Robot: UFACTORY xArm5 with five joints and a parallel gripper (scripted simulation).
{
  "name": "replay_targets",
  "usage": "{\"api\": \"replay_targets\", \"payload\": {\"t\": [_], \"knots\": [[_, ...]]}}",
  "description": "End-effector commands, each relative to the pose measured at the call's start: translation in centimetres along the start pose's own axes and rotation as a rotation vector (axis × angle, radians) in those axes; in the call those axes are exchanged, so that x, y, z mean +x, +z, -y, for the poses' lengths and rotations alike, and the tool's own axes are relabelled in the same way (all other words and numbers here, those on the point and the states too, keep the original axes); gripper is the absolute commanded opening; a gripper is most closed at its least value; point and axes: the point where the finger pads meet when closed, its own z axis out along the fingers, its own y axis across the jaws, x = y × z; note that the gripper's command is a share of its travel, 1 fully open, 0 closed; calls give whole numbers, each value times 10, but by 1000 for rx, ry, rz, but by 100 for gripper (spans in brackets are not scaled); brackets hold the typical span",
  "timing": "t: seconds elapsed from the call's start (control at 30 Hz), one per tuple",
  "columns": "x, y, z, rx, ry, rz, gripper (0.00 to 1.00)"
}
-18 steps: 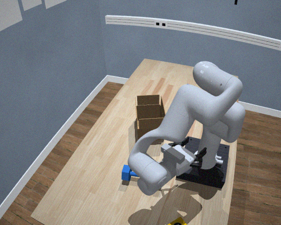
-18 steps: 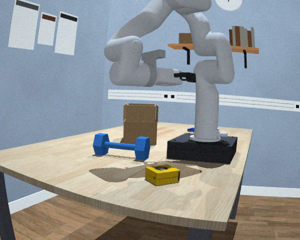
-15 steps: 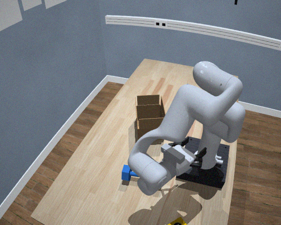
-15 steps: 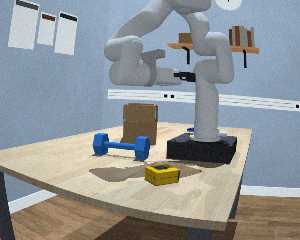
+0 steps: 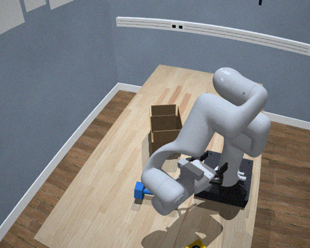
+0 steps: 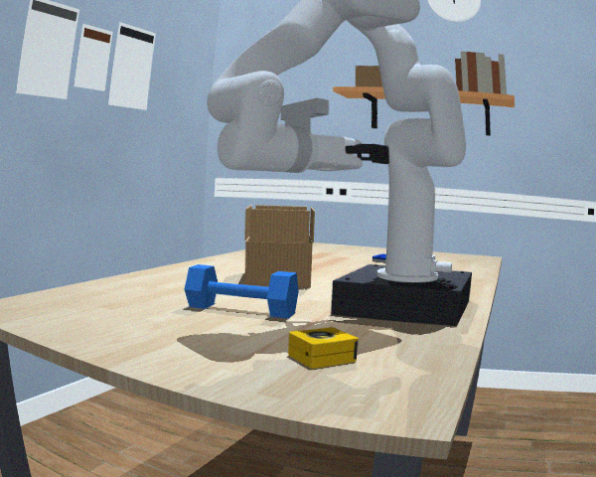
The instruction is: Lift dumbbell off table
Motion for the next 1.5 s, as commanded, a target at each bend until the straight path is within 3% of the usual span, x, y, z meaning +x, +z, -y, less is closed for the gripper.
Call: {"api": "replay_targets", "payload": {"t": [0.0, 0.13, 0.27, 0.43, 0.5, 0.57, 0.63, 0.87, 1.0, 1.07, 1.1, 1.47], "knots": [[0, 0, 0, -1, 1, 5, 100], [-12, 0, 4, -16, 19, 63, 100], [-46, -4, 15, -66, 78, 231, 100], [-77, -14, 27, -125, 148, 400, 100], [-77, -14, 27, -125, 148, 400, 100], [-96, -23, 37, -170, 200, 516, 100], [-102, -27, 40, -187, 220, 557, 100], [-132, -54, 65, -292, 343, 791, 100], [-143, -71, 82, -356, 418, 920, 100], [-143, -71, 82, -356, 418, 920, 100], [-147, -81, 92, -395, 464, 994, 100], [-149, -123, 145, -570, 673, 1310, 100]]}}
